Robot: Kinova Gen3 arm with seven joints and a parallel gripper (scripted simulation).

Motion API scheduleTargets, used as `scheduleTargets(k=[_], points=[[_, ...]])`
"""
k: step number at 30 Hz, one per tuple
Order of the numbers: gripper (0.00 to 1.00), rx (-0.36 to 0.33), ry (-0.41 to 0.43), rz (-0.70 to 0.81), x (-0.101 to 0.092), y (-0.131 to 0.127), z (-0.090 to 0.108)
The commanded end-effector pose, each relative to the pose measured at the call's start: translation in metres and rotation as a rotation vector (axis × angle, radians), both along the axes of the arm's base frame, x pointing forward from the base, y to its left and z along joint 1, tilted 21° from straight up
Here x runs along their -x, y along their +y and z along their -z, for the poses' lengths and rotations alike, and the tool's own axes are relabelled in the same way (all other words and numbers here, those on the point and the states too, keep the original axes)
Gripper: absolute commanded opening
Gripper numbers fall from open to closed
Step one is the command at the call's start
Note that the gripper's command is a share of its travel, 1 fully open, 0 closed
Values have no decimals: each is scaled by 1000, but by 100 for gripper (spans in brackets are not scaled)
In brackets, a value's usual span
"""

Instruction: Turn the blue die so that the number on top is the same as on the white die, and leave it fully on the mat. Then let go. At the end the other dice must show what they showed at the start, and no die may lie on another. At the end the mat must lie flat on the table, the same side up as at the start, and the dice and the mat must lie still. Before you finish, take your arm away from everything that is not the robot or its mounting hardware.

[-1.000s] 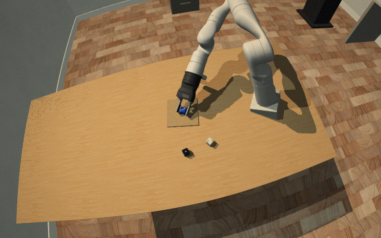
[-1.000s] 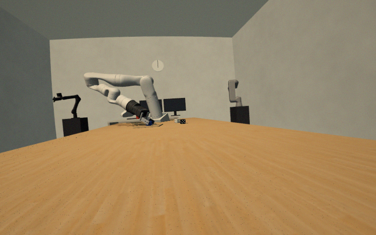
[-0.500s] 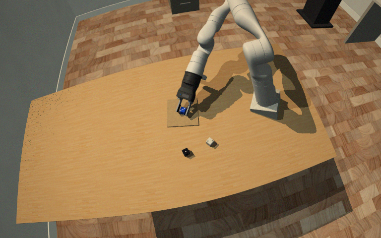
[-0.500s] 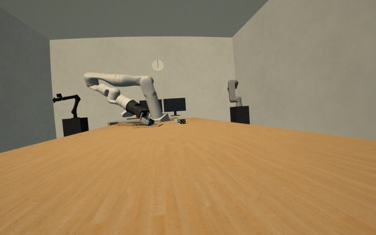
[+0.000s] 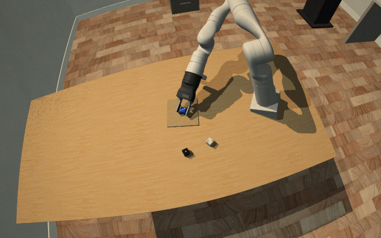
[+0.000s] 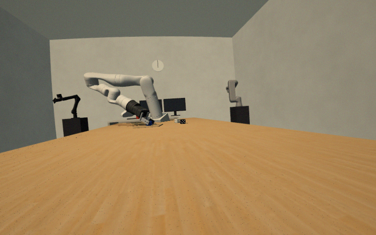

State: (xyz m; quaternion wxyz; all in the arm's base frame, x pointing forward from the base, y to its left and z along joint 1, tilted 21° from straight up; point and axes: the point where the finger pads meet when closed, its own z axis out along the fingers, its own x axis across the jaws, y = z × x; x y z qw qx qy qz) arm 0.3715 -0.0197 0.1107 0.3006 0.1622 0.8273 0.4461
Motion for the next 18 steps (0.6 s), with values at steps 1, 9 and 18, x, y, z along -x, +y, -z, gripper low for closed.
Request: scheduleTargets(k=[1, 9, 18], points=[[79, 7, -10, 0, -2, -2, 0], [79, 7, -10, 0, -2, -2, 0], [79, 7, -10, 0, 6, -10, -5]])
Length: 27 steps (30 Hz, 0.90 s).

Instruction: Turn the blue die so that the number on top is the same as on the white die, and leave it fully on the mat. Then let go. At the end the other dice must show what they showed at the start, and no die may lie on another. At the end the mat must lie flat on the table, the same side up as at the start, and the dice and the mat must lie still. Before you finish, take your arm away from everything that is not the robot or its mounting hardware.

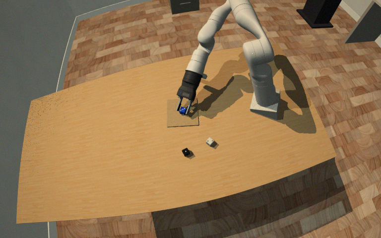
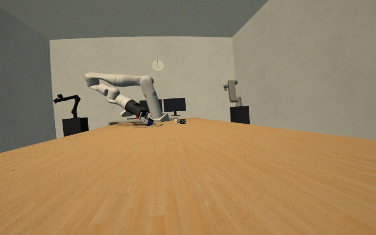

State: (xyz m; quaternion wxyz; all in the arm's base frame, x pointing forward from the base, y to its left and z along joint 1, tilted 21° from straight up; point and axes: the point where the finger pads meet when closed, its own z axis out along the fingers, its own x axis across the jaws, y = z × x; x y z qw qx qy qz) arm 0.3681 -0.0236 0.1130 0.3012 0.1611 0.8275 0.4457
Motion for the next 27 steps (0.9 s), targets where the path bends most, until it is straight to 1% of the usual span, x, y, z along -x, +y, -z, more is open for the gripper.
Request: scheduleTargets(k=[1, 8, 12, 21, 24, 27], points=[[79, 5, -8, 2, 4, -8, -4], [79, 5, -8, 2, 20, -23, -14], [79, 5, -8, 2, 25, -28, -18], [79, 5, -8, 2, 27, -29, -19], [79, 5, -8, 2, 29, -28, -25], [79, 5, -8, 2, 32, -26, -35]])
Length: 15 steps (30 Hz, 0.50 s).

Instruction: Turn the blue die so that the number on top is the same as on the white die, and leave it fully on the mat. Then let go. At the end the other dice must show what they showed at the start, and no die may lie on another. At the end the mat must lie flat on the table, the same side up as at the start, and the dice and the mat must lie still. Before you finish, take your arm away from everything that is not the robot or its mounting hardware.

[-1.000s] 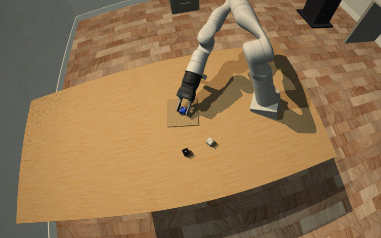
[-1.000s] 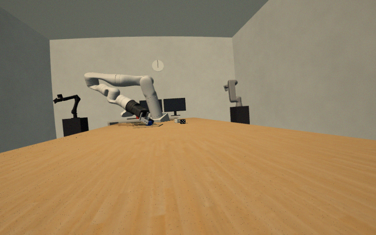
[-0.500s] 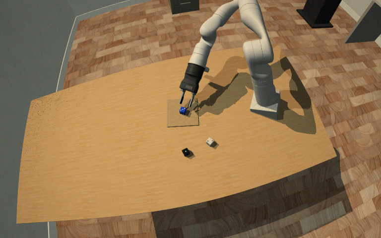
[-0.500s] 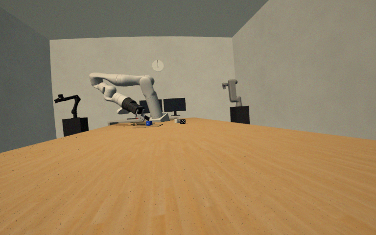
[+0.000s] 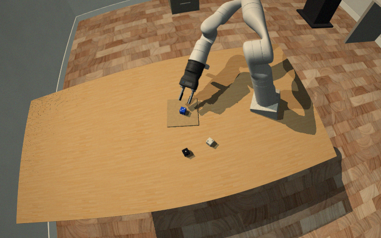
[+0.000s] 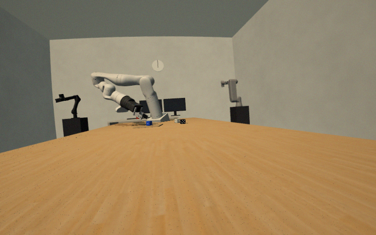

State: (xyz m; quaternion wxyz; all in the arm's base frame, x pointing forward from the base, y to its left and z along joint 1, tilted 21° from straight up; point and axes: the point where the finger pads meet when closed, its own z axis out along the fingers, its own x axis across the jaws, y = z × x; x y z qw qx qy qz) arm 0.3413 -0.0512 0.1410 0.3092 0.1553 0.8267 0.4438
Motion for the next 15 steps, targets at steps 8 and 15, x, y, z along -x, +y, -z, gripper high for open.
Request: scheduleTargets(k=[8, 15], points=[[79, -3, 10, 3, 14, 7, -32], [79, -3, 10, 3, 18, 10, -46]])
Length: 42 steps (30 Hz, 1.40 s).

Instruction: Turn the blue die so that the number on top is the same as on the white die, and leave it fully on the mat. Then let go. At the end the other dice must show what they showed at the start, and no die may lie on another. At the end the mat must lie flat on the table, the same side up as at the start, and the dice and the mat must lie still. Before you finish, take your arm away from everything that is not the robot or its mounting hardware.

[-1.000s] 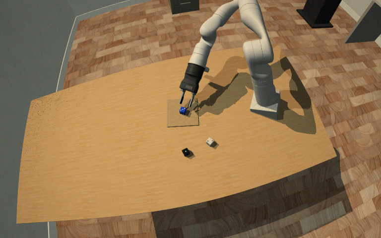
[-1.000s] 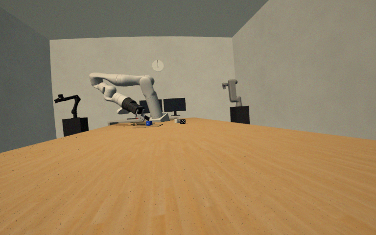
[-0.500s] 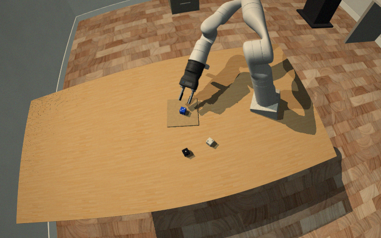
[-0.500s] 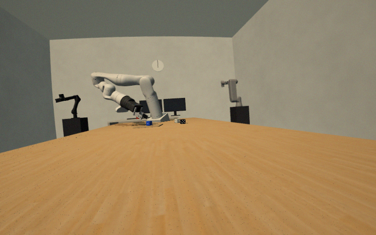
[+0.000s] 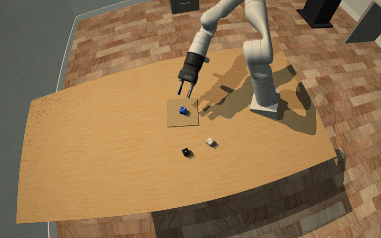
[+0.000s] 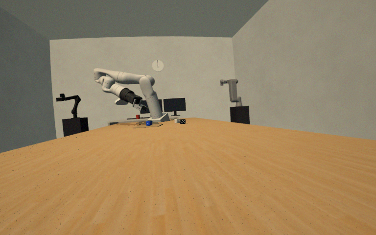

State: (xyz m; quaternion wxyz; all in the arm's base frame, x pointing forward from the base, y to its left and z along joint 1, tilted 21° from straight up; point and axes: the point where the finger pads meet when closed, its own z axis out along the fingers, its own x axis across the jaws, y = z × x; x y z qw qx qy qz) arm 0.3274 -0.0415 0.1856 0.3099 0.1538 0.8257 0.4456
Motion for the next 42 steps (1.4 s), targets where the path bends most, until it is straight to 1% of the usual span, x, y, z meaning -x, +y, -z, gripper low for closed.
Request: scheduleTargets(k=[1, 8, 12, 17, 22, 24, 28, 32, 39, 41, 42], points=[[79, 0, 14, 5, 4, 0, -2], [79, 2, 16, 6, 4, 0, -2], [79, 16, 29, 9, 4, -3, -3], [79, 59, 71, 22, 3, -9, -6], [79, 134, 140, 46, 1, -17, -13], [79, 134, 140, 46, 1, -17, -13], [79, 216, 212, 77, -1, -21, -22], [79, 313, 289, 117, -4, -21, -32], [79, 495, 418, 207, -11, -8, -46], [79, 495, 418, 207, -11, -8, -46], [79, 521, 434, 221, -11, -4, -47]])
